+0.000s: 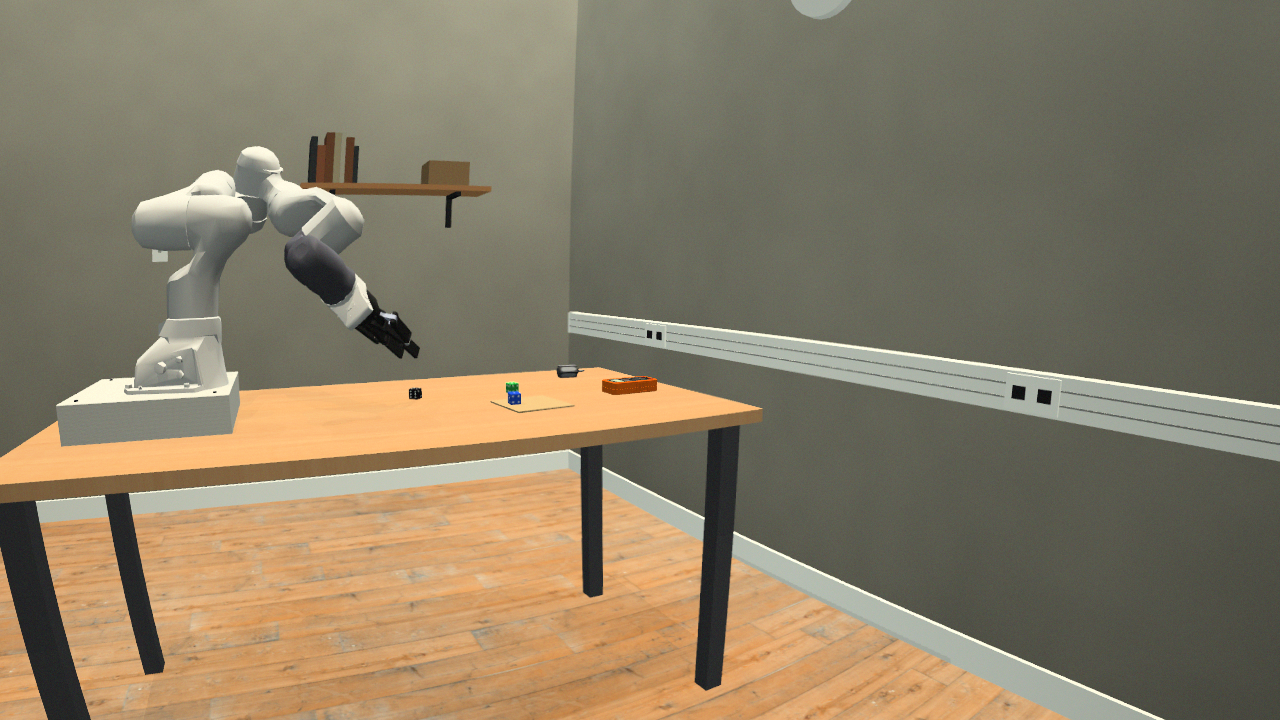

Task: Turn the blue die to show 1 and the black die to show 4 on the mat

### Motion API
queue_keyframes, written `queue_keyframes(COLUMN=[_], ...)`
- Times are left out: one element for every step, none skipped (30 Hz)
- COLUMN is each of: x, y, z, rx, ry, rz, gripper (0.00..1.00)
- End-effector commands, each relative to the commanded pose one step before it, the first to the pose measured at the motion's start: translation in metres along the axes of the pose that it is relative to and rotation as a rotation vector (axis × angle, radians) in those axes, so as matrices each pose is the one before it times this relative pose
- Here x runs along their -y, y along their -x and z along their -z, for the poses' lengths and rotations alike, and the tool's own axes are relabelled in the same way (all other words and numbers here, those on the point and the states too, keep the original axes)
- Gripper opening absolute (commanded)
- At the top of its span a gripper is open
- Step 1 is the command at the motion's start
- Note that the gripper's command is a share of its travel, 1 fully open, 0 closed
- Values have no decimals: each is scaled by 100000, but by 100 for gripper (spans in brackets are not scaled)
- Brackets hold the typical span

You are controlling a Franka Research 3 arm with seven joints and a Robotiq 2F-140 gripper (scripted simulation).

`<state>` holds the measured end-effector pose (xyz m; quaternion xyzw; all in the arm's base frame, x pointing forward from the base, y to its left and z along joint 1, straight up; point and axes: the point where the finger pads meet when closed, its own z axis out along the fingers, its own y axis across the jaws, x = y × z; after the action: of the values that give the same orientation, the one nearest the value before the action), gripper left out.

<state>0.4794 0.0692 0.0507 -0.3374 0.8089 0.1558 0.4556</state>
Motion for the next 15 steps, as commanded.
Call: queue_keyframes(x=[867,61,0,0,3,-206,-70,-9,-127,-51,-30,-9,-59,-32,-17], y=[-426,145,0,0,7,169,133,25,134,108,126,98,102,99,121], z=[-313,-14,0,0,0,-106,-28,-2,-26,3,18,21,-38,-20,-9], rx=[-15498,-1010,0,0,-49,-4063,-2187,-354,-2989,-1836,-1786,-1202,-2059,-1726,-1844], ry=[-2729,-318,0,0,-16,851,249,26,500,170,62,-18,326,176,89], rz=[-7495,73,0,0,4,-268,-68,-6,-94,-11,24,35,-74,-37,-15], gripper=[32,32,32,32,32,32,32,32,32,32,32,32,32,32,32])
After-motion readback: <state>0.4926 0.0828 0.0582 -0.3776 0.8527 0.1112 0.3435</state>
